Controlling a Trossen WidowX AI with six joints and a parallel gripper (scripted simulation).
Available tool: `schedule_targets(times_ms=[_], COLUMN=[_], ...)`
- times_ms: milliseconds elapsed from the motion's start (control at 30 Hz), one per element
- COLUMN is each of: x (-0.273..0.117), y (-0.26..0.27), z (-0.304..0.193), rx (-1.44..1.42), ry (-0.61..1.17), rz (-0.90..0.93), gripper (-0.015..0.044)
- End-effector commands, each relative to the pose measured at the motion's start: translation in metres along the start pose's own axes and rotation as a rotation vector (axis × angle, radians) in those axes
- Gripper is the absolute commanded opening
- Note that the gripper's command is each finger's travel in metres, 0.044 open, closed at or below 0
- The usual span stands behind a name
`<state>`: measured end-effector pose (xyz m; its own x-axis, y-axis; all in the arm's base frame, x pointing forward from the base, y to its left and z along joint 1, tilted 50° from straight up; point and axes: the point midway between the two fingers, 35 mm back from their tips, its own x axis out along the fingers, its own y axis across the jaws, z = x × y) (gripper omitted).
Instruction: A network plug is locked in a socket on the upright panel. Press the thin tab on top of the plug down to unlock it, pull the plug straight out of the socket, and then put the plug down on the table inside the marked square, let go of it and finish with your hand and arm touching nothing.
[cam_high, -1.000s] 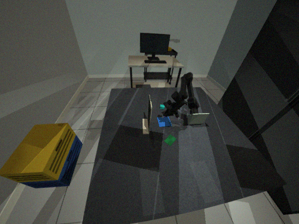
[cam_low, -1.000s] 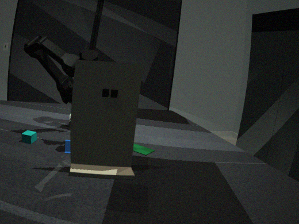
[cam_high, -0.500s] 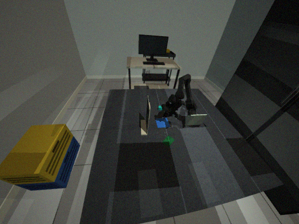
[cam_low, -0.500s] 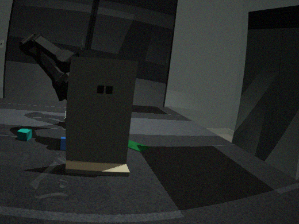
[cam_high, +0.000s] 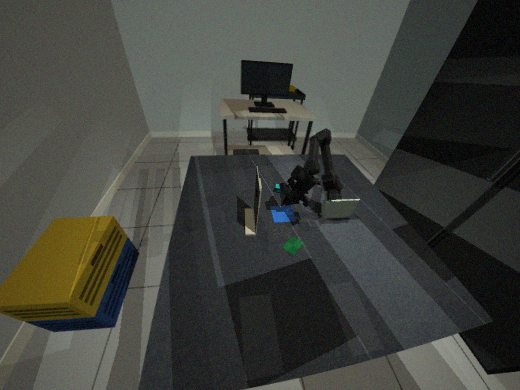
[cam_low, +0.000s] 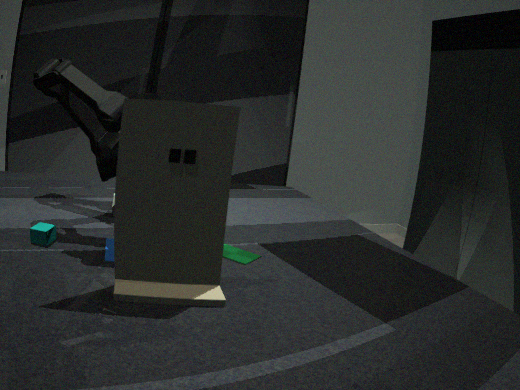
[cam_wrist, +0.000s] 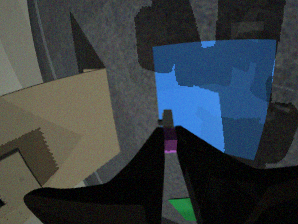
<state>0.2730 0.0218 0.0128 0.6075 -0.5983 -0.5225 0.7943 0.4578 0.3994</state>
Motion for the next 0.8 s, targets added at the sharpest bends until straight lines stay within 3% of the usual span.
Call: schedule_targets(times_ms=[0,767], x=[0.005,0.024], y=[-0.004,-0.017], z=[-0.002,-0.002], rx=[-0.008,-0.008], ry=[0.006,0.005], rz=[-0.004,-0.004], gripper=[0.0000,0.0000])
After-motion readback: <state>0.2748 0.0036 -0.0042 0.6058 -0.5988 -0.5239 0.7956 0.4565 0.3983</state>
